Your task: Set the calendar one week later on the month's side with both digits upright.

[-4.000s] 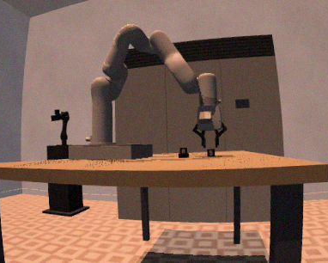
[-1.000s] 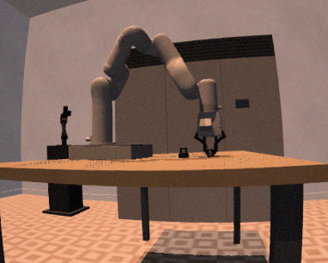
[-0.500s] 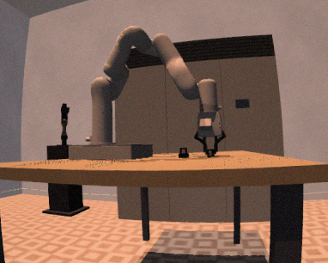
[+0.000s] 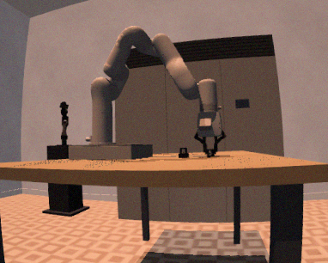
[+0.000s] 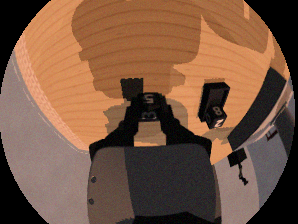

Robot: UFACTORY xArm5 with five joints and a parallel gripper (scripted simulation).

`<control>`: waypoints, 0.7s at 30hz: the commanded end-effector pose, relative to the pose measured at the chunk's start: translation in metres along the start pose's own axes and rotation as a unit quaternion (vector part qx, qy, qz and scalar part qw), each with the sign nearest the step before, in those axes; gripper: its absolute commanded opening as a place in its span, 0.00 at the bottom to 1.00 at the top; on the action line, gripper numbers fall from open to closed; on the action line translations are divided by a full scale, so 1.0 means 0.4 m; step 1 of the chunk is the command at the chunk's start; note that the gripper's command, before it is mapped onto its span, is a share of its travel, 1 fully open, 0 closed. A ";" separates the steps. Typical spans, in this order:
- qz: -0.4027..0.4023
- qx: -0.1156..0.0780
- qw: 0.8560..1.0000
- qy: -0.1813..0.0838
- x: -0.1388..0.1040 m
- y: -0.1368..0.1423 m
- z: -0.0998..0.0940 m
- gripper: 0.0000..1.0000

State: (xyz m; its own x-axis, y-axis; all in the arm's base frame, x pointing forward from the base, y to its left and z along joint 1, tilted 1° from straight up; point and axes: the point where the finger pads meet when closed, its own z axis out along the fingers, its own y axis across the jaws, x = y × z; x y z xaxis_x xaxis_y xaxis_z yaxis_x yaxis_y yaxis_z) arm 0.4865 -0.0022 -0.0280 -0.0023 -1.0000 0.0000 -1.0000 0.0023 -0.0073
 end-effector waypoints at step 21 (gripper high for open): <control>0.000 0.002 1.000 0.000 -0.002 -0.004 -0.251 0.27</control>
State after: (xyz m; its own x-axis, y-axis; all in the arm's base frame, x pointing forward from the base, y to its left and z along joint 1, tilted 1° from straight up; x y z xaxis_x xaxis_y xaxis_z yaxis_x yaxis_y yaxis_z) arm 0.4868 -0.0014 0.0661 -0.0023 -1.0000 0.0000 -0.9999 0.0023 -0.0106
